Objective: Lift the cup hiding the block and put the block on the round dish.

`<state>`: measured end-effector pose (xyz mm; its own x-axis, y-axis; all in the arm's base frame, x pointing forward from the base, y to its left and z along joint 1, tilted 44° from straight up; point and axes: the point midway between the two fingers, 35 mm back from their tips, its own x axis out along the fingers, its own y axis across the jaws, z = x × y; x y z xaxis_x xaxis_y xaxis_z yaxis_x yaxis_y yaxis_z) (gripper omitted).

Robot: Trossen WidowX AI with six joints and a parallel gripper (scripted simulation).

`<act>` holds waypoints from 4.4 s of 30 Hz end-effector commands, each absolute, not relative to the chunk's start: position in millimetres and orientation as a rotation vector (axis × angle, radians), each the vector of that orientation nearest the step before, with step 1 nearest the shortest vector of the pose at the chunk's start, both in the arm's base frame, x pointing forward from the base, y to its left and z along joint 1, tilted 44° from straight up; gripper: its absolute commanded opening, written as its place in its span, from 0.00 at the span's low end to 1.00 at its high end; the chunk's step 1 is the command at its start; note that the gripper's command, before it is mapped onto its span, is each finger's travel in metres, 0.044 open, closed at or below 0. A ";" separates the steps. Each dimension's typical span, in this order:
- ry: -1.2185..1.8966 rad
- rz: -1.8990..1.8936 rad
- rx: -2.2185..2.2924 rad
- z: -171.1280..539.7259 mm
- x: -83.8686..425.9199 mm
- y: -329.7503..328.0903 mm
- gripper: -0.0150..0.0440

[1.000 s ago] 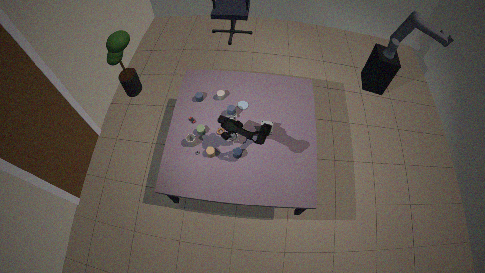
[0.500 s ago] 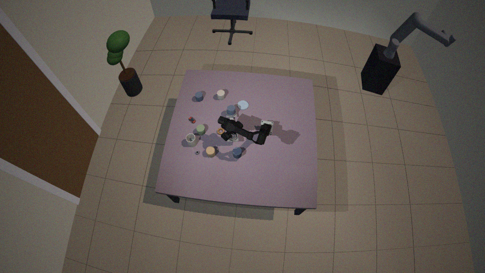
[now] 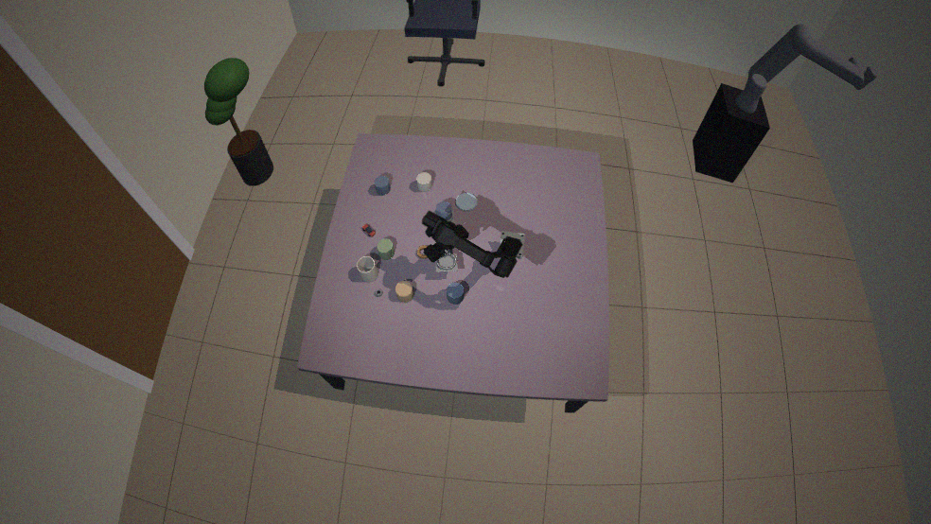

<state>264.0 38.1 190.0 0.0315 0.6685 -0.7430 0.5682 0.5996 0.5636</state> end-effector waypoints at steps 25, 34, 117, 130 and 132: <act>1.669 -0.004 1.050 120.8 291.0 -47.1 0.25; 1.684 0.014 1.023 75.9 301.0 -83.0 0.25; 1.738 0.156 0.962 -134.7 258.8 -161.6 1.00; 1.729 0.146 0.968 -79.3 262.1 -209.0 1.00; 1.729 0.146 0.968 -79.3 262.1 -209.0 1.00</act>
